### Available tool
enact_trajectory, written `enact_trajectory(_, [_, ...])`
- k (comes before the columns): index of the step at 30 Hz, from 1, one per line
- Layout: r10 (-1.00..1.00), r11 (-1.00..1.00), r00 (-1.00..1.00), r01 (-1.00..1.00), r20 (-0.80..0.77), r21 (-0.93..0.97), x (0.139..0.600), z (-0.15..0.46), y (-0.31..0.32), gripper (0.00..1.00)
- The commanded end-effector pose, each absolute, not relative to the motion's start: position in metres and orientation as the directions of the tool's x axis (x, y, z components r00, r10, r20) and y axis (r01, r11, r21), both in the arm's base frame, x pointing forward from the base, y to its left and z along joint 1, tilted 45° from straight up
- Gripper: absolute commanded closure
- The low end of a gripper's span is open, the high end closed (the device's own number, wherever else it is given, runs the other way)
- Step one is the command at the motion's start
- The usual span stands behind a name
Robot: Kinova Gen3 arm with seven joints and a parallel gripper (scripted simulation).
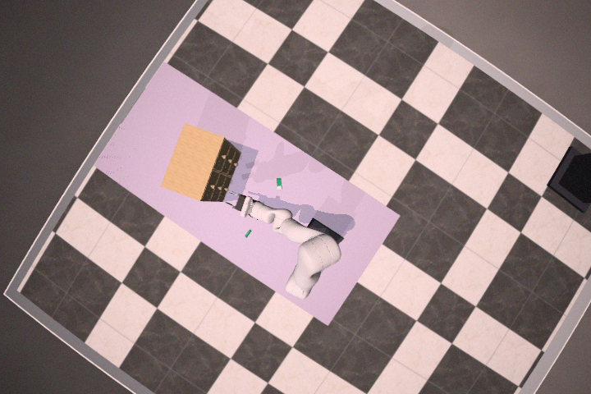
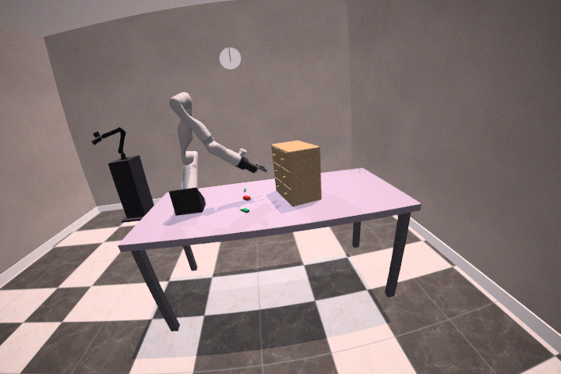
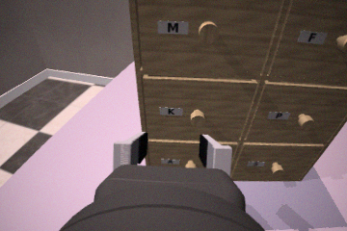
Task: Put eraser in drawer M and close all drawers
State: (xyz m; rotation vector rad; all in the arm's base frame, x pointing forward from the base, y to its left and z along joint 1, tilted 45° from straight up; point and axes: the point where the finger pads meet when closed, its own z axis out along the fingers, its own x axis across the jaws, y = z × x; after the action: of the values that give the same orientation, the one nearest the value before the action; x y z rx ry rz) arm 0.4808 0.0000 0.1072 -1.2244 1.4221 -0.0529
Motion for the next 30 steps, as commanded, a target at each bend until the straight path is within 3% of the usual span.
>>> enact_trajectory(1, [-0.666, 0.452, 0.260, -0.604, -0.699, -0.656, 0.481, 0.108, 0.008, 0.00])
enact_trajectory(30, [-0.666, 0.537, 0.260, -0.482, -0.699, -0.692, 0.489, 0.101, 0.018, 0.00])
